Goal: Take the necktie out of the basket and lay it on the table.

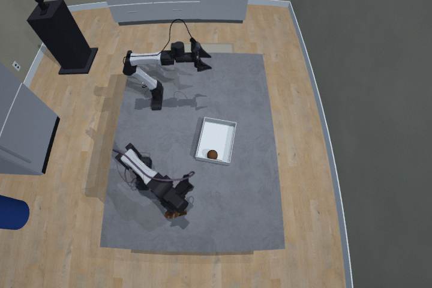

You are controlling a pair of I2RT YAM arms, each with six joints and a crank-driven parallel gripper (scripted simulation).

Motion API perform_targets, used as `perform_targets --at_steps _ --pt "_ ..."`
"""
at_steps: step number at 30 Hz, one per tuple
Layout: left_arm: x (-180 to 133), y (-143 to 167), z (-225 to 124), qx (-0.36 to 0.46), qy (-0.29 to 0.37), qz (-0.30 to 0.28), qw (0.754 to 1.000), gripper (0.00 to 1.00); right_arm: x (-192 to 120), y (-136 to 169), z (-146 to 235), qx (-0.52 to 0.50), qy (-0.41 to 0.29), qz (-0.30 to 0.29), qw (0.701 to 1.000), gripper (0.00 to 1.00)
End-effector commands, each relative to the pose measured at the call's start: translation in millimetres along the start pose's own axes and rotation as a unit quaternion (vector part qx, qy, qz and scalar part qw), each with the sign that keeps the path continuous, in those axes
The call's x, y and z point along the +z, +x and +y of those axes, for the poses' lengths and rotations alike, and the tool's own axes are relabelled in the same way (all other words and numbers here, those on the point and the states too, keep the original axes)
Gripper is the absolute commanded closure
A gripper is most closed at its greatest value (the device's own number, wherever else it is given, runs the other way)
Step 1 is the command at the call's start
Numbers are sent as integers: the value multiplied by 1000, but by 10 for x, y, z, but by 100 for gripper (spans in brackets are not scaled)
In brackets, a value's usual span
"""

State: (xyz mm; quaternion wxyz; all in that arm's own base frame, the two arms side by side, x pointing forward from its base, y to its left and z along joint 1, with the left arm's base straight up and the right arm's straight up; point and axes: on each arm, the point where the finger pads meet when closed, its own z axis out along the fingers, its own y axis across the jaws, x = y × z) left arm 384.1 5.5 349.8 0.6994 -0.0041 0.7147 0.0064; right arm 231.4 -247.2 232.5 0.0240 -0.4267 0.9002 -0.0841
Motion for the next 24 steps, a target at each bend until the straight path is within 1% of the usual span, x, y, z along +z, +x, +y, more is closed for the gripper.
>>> perform_targets --at_steps 1,11,13,24 --pt "0 0 0 0 0 0 1000 0 162 19 -11 5 -64 -10 998 95" --pt "0 0 0 0 0 0 1000 0 865 5 79 5 -64 -10 998 95" --pt "0 0 0 0 0 0 1000 0 865 5 79 5 -64 -10 998 95" --pt "0 0 0 0 0 0 1000 0 1618 -13 176 5 -64 -10 998 95"
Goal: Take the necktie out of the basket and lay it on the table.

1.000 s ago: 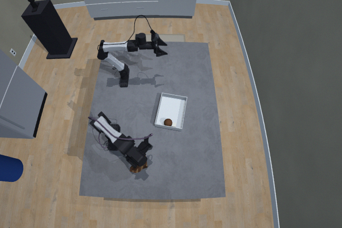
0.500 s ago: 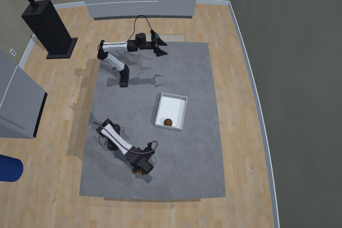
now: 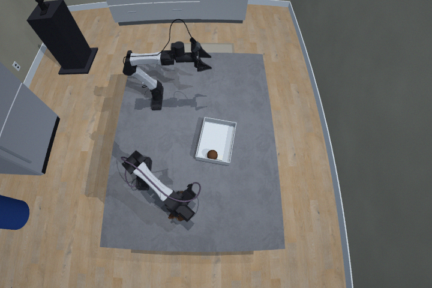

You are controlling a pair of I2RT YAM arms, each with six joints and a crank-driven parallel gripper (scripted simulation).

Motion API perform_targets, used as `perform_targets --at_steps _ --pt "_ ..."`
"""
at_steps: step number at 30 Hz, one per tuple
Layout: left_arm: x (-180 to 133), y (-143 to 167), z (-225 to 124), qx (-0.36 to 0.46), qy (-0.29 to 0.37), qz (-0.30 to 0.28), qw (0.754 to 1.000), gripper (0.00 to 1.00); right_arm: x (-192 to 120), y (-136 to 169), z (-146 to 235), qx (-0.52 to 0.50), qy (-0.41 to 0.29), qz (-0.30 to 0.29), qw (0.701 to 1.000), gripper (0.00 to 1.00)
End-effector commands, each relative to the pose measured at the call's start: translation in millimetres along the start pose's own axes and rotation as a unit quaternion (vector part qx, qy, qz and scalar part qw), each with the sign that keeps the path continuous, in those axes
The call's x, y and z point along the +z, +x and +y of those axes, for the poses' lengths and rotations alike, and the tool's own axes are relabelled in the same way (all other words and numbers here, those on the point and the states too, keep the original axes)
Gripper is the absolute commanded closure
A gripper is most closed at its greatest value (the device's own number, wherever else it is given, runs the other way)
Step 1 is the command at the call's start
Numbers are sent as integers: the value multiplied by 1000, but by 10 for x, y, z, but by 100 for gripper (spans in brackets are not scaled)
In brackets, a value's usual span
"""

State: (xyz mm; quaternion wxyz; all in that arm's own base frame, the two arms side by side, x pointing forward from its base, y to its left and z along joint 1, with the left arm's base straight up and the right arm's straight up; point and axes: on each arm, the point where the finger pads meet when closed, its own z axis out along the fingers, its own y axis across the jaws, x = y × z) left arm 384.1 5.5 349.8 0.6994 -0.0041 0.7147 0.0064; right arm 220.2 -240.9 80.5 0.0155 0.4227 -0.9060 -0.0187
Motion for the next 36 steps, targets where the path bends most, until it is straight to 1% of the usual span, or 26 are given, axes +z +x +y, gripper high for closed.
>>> perform_targets --at_steps 1,4,6,10,14,21,23,34,36 --pt "0 0 0 0 0 0 1000 0 148 7 -240 -1 45 -3 999 95" --pt "0 0 0 0 0 0 1000 0 292 7 -253 -1 45 -3 999 95" --pt "0 0 0 0 0 0 1000 0 292 7 -253 -1 45 -3 999 95" --pt "0 0 0 0 0 0 1000 0 425 -4 -269 -1 45 -4 999 95" --pt "0 0 0 0 0 0 1000 0 473 -5 -273 -1 45 -4 999 95" --pt "0 0 0 0 0 0 1000 0 473 -5 -273 -1 45 -4 999 58" --pt "0 0 0 0 0 0 1000 0 473 -5 -273 -1 45 -4 999 58" --pt "0 0 0 0 0 0 1000 0 481 -4 -274 -1 44 -3 999 0" --pt "0 0 0 0 0 0 1000 0 481 -4 -274 -1 44 -3 999 0"
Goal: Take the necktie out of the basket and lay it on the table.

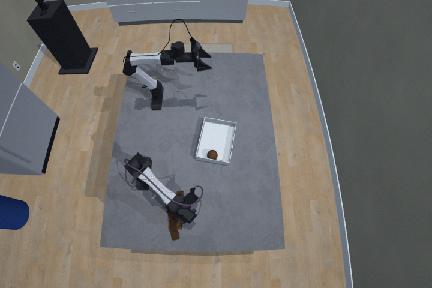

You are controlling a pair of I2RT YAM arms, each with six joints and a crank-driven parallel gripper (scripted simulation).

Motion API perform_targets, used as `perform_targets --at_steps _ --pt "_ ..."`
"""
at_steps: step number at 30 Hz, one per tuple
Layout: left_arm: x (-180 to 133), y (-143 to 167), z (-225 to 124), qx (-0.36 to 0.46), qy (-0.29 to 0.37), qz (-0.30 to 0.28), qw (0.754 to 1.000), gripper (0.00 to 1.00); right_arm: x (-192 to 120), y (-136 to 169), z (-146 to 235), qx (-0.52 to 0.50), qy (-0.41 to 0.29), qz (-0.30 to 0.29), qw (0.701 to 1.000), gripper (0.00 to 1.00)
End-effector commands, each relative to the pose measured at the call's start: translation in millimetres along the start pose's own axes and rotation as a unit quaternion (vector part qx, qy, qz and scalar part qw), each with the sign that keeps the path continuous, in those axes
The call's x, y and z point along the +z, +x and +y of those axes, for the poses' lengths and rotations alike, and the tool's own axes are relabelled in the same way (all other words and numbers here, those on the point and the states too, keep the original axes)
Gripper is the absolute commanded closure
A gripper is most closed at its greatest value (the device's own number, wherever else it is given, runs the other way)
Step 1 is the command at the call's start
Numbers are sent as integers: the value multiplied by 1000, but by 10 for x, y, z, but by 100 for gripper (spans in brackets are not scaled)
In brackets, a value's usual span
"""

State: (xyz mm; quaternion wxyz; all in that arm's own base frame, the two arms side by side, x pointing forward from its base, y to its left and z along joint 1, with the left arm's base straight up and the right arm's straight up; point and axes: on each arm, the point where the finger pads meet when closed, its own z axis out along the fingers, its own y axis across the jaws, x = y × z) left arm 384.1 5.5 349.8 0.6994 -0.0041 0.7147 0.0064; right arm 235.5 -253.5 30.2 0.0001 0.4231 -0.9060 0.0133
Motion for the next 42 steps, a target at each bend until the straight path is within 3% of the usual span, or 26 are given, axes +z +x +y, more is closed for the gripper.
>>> perform_targets --at_steps 1,21,42 --pt "0 0 0 0 0 0 1000 0 -8 4 -53 -1 9 -3 1000 0" --pt "0 0 0 0 0 0 1000 0 -210 5 -48 -1 9 -3 1000 0" --pt "0 0 0 0 0 0 1000 0 -810 11 -32 -1 8 -3 1000 0"
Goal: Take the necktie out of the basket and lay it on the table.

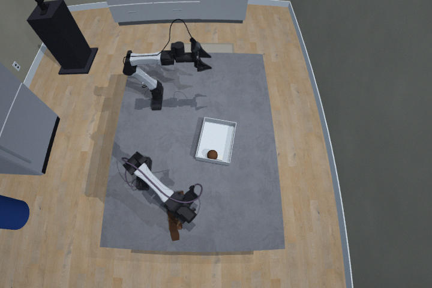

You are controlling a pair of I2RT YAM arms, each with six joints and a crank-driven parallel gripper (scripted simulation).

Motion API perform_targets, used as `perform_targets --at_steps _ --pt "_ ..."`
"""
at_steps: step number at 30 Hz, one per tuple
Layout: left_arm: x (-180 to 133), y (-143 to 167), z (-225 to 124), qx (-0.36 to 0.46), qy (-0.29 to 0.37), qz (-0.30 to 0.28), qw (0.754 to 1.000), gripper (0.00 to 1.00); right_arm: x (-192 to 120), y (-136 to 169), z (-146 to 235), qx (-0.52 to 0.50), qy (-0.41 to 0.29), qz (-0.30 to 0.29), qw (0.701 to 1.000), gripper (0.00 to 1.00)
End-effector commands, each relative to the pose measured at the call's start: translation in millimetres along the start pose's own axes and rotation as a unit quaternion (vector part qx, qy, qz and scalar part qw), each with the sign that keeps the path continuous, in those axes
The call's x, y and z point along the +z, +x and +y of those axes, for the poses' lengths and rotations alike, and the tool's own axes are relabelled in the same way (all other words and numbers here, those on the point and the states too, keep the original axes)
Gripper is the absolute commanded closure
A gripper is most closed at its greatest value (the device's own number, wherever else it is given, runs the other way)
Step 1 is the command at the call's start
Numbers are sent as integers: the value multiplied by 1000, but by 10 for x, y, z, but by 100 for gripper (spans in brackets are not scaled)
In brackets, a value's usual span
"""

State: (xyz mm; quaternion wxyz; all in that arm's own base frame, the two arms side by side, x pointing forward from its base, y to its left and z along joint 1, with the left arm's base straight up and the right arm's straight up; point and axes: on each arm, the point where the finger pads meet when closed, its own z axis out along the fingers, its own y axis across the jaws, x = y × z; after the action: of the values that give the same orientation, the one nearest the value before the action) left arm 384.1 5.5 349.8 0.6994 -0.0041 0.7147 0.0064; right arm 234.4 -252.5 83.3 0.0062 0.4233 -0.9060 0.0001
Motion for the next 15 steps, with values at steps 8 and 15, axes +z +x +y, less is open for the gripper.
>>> perform_targets --at_steps 8,15 --pt "0 0 0 0 0 0 1000 0 -447 6 -18 -1 23 -3 1000 0" --pt "0 0 0 0 0 0 1000 0 -485 8 -14 -1 23 -3 1000 0"
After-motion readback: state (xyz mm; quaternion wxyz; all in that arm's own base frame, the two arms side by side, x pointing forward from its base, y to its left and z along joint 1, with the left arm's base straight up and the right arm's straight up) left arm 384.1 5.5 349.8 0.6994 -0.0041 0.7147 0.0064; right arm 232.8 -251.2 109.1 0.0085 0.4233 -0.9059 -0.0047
